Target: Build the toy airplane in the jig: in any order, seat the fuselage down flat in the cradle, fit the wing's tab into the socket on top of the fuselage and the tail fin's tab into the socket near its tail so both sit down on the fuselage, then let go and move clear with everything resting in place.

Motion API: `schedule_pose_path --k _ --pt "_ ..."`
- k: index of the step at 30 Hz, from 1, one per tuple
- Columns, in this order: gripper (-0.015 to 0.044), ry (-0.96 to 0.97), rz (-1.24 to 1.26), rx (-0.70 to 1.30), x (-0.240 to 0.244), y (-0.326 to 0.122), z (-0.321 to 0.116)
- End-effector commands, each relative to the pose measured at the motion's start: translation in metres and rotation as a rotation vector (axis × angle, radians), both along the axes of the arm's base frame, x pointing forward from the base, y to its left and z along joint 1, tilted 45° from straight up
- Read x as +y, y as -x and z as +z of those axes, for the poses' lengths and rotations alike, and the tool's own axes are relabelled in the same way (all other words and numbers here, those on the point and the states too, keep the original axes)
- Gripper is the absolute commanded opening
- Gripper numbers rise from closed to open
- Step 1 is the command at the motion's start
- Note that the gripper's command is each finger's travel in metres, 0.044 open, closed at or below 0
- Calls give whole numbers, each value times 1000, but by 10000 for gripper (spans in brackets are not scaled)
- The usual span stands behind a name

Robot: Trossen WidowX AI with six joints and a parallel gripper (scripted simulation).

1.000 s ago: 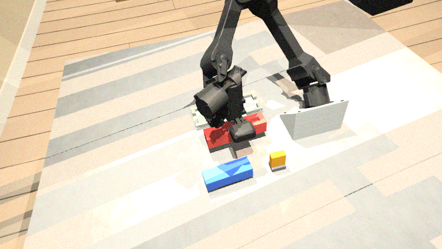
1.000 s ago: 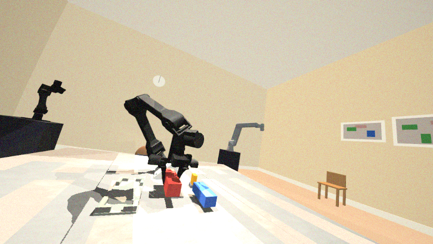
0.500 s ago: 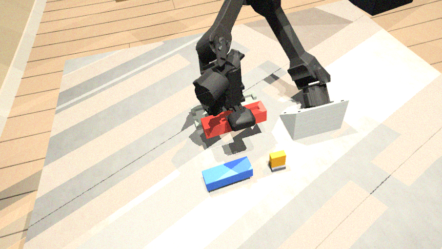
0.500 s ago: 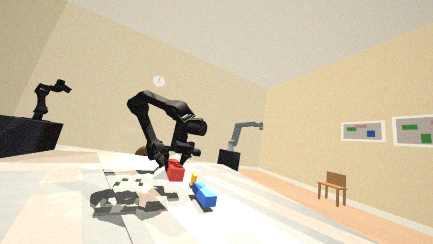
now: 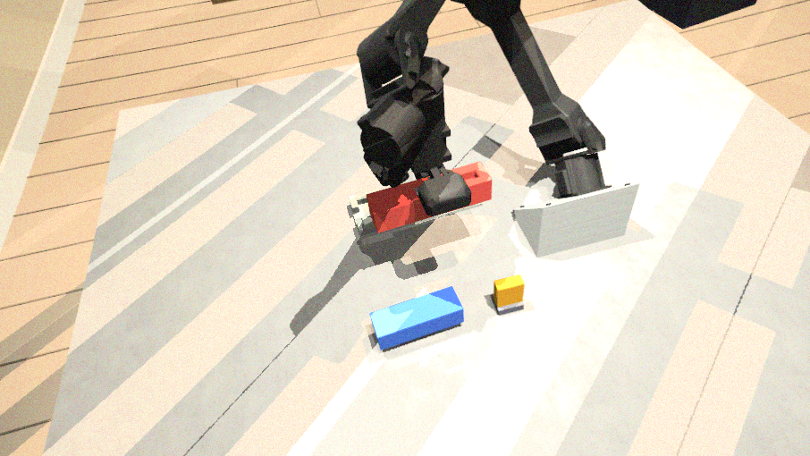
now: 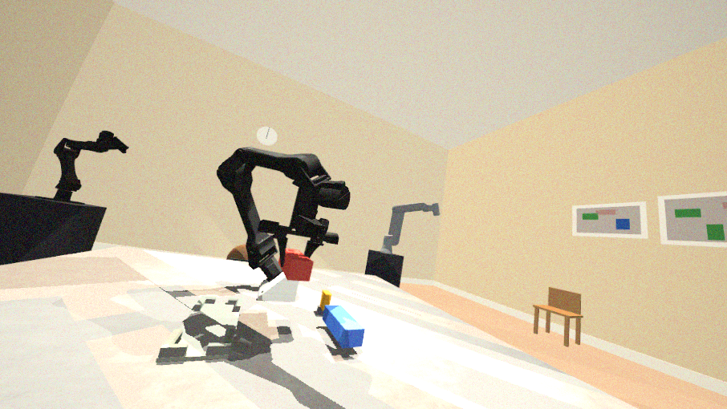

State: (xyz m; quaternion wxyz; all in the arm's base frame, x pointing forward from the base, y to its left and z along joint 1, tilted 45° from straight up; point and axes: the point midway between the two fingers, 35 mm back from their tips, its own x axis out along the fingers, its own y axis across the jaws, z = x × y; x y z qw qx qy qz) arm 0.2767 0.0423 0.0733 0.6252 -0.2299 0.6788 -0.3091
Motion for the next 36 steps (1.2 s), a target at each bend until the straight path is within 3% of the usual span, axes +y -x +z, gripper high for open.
schedule_pose_path --k 1,36 --pt "0 -6 -4 -3 -2 -1 4" --pt "0 -12 -3 -10 -110 19 42"
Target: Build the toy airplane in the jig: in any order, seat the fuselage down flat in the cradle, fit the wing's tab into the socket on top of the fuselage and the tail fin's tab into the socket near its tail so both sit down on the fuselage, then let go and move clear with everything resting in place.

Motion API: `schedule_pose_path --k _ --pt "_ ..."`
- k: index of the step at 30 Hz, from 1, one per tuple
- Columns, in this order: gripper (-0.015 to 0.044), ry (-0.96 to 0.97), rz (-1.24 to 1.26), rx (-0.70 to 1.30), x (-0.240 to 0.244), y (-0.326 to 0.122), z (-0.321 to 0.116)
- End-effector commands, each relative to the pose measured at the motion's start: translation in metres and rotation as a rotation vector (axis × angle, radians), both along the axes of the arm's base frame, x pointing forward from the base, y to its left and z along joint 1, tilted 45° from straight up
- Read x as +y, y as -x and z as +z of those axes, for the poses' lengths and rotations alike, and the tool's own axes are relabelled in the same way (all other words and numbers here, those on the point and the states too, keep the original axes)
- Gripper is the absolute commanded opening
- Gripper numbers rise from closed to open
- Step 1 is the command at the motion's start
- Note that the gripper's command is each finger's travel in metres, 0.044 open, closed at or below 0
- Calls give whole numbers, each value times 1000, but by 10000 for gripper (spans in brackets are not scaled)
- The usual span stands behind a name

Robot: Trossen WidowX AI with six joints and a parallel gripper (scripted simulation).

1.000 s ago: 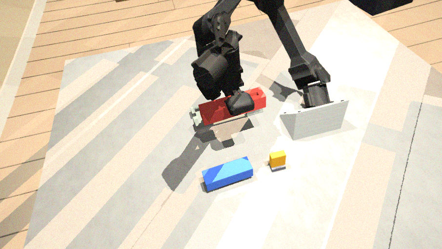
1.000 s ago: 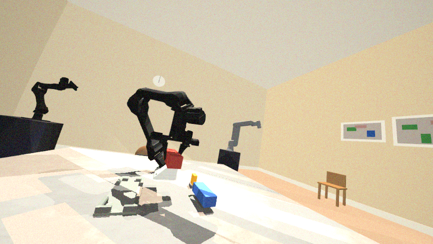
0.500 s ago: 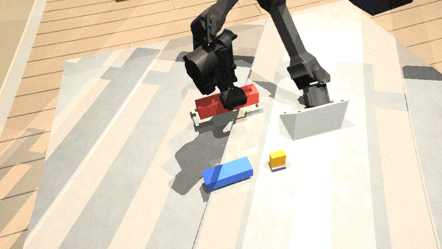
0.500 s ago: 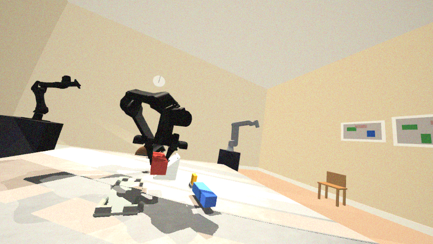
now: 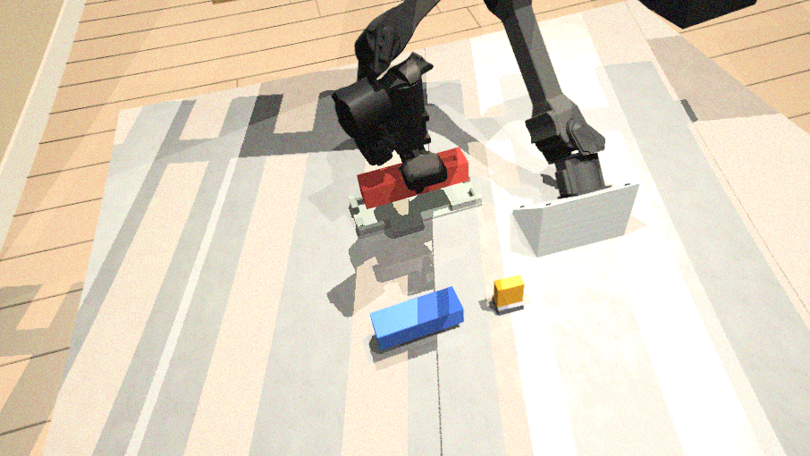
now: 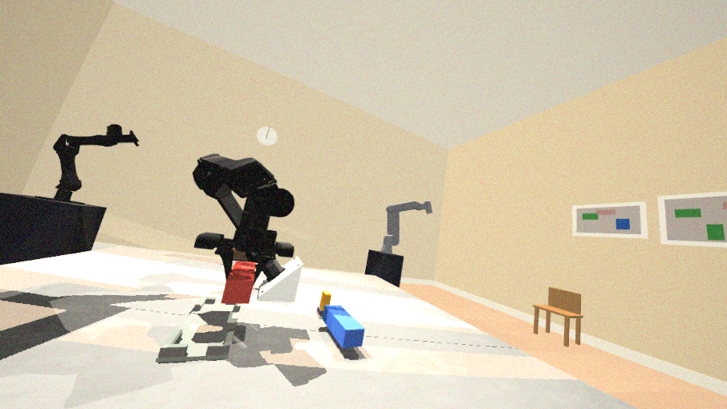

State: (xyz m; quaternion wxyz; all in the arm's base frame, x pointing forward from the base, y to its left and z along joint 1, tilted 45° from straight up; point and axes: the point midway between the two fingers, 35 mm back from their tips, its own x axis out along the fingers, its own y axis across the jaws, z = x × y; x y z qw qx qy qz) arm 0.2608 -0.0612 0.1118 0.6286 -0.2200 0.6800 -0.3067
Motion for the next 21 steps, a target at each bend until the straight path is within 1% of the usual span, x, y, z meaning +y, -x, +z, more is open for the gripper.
schedule_pose_path --k 1,12,19,21 --pt "0 7 5 -2 -9 4 4" --pt "0 23 -1 0 -36 18 13" --pt "184 23 -1 0 -36 18 13" --pt "195 23 -1 0 -36 18 13"
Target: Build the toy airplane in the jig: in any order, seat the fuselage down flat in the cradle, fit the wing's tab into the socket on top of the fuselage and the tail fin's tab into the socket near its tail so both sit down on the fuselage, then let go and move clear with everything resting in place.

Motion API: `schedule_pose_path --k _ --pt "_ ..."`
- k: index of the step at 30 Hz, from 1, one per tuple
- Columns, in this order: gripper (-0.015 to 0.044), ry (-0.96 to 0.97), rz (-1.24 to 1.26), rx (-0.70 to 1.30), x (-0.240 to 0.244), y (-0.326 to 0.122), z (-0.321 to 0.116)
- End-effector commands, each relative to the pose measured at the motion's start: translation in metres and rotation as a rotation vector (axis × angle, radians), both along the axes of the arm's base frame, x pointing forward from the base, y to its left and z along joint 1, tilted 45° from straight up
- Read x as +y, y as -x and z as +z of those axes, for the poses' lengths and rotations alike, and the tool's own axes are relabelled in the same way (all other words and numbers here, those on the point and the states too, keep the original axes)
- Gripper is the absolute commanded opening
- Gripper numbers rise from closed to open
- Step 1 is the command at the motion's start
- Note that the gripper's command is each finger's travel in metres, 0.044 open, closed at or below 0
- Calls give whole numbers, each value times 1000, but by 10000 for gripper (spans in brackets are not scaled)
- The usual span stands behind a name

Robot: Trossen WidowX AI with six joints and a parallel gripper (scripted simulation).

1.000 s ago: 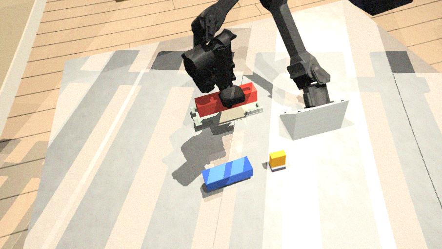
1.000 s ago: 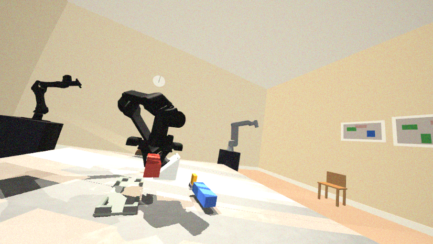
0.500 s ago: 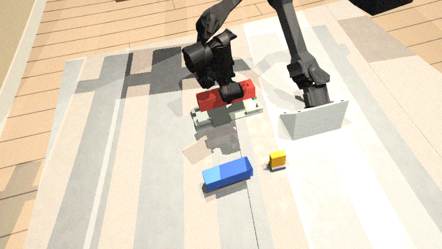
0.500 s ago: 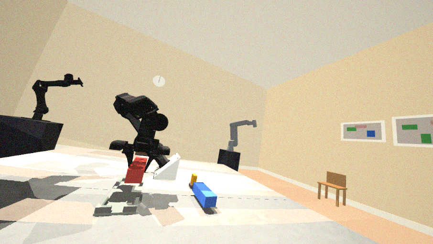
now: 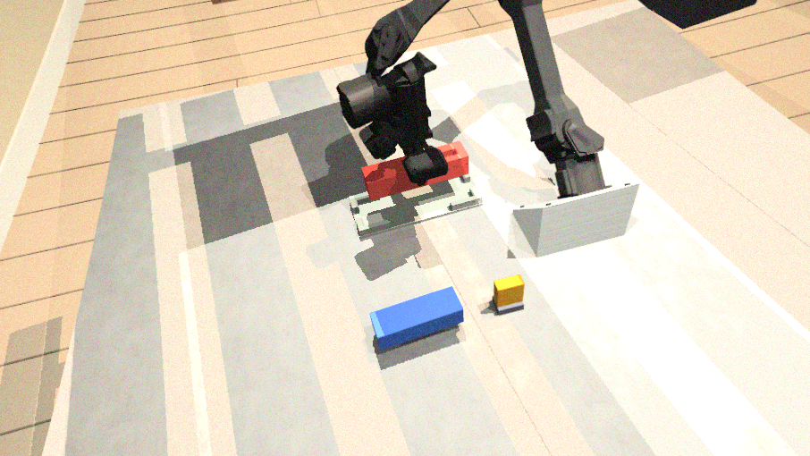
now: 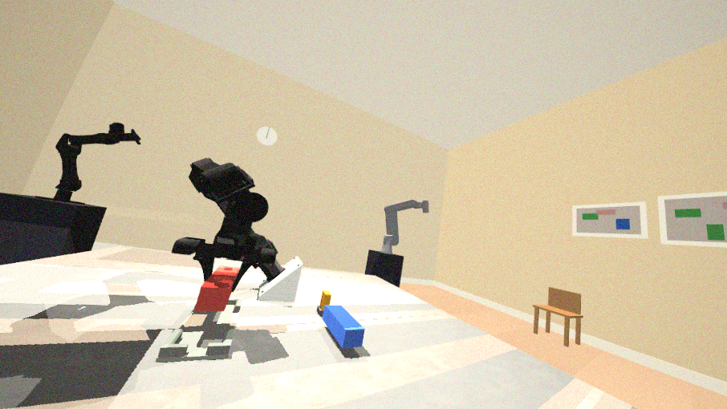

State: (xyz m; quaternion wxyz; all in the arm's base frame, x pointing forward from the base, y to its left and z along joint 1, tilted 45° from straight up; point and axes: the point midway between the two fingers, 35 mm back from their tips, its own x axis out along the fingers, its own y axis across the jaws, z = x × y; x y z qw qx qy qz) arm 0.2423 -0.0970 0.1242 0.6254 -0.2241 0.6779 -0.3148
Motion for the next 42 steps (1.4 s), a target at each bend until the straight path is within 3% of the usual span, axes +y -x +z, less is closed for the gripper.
schedule_pose_path --k 1,37,42 --pt "195 4 5 0 0 0 1" --pt "195 5 5 -1 -29 4 -27" --pt "161 1 -2 -2 -28 4 -26"
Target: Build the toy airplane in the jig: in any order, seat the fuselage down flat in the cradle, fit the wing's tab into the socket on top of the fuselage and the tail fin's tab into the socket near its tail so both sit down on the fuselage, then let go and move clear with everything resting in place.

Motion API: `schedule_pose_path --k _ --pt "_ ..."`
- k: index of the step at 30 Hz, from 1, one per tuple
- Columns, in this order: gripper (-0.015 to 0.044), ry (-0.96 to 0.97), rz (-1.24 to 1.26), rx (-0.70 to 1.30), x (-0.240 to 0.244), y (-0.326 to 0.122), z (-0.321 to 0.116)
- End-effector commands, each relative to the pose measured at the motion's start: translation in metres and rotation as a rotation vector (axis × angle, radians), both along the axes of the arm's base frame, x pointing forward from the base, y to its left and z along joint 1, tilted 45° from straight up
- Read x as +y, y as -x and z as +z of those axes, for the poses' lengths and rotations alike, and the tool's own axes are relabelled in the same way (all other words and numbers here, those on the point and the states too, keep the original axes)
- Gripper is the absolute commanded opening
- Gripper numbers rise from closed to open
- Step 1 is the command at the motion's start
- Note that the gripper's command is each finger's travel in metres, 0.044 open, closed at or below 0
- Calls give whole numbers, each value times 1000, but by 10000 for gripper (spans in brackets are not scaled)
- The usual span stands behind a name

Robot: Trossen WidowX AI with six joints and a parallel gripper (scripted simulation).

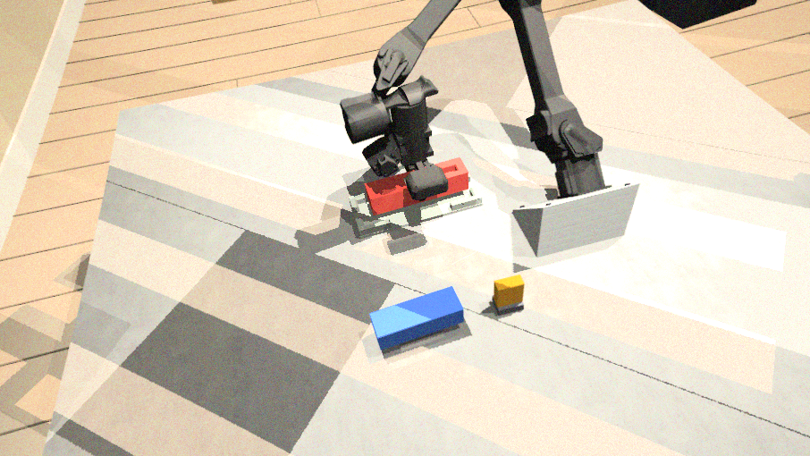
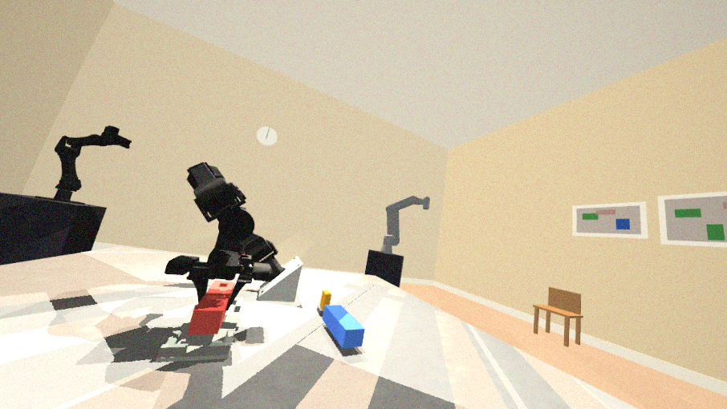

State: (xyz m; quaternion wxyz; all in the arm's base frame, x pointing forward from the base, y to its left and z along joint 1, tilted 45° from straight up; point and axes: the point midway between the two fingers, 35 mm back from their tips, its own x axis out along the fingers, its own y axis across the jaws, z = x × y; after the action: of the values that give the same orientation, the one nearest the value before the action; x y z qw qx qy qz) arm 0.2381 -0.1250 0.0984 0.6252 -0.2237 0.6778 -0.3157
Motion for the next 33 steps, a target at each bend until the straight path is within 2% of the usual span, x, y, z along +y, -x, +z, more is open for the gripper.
schedule_pose_path --k 1,5,21,28,33 --pt "135 0 0 -1 0 0 0" --pt "30 0 0 -1 0 0 0" --pt "440 0 0 -1 0 0 0" --pt "440 -3 8 3 7 -3 7" --pt "440 -8 65 42 60 -13 57"
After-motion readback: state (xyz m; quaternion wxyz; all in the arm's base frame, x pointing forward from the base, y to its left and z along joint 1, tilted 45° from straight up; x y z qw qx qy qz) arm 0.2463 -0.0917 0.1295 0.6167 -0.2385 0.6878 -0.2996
